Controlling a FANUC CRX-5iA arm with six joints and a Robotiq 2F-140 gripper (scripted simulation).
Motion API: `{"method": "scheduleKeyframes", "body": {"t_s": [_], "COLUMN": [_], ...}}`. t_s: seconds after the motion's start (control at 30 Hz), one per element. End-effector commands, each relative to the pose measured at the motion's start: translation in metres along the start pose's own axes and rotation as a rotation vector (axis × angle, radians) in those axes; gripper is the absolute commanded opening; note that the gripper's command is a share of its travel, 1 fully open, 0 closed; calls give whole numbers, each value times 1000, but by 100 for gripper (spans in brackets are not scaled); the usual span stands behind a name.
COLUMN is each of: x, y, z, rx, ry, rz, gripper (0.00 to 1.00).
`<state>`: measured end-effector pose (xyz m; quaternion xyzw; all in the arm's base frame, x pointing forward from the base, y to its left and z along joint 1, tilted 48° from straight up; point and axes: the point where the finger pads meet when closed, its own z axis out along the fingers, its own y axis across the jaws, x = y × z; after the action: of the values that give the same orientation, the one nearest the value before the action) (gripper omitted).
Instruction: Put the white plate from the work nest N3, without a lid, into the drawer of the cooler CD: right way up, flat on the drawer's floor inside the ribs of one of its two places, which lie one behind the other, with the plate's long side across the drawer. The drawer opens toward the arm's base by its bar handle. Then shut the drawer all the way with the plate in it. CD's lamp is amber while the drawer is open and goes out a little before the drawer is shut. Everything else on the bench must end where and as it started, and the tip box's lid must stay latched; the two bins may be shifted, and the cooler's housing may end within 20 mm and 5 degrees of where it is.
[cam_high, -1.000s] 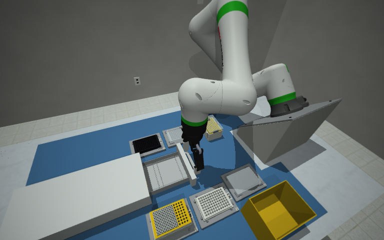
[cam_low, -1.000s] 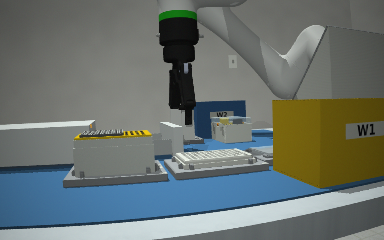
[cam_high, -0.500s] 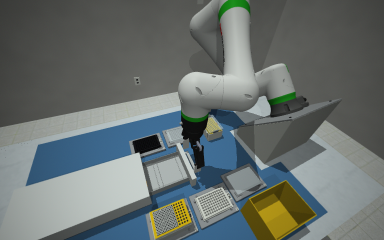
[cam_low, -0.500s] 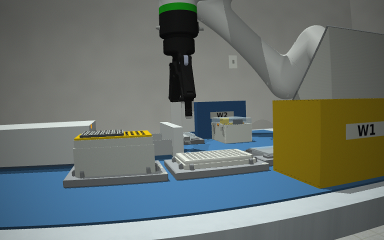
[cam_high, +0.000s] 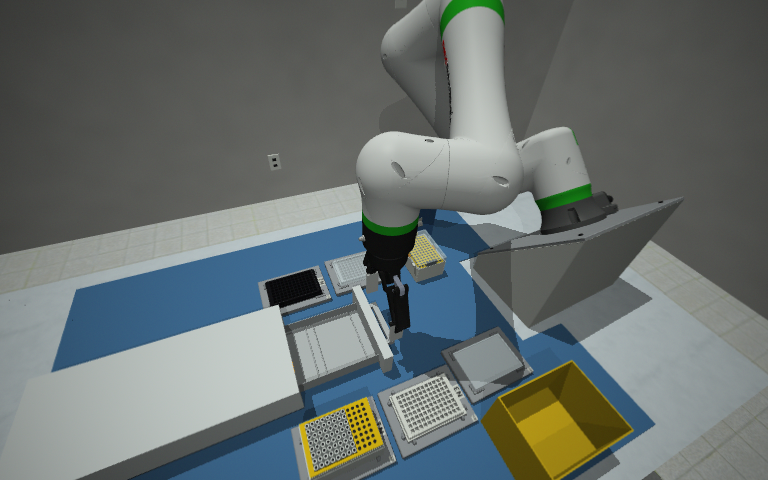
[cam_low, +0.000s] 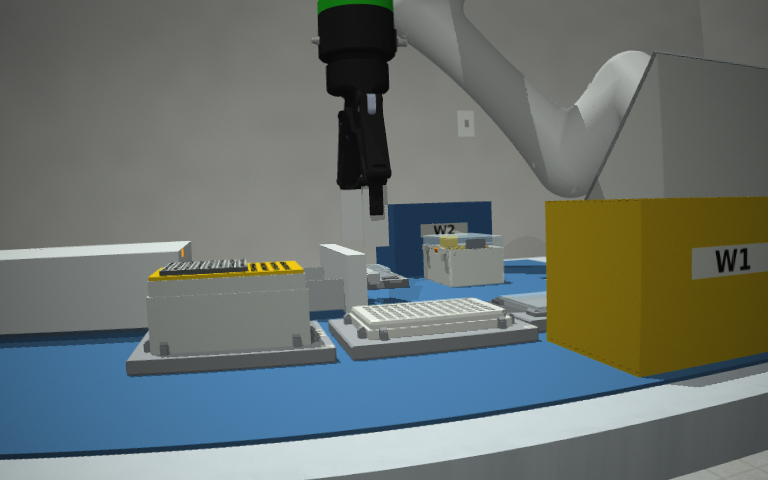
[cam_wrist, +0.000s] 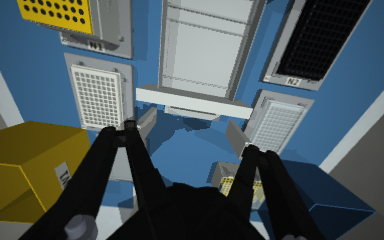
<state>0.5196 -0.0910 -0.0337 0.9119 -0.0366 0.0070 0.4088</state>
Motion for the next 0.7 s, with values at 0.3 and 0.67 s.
{"method": "scheduleKeyframes", "body": {"t_s": [0.3, 0.67], "x": [0, 0], "y": [0, 0], "z": [-13, -25], "rx": [0, 0], "ry": [0, 0], "rz": [0, 0], "gripper": [87, 87]}}
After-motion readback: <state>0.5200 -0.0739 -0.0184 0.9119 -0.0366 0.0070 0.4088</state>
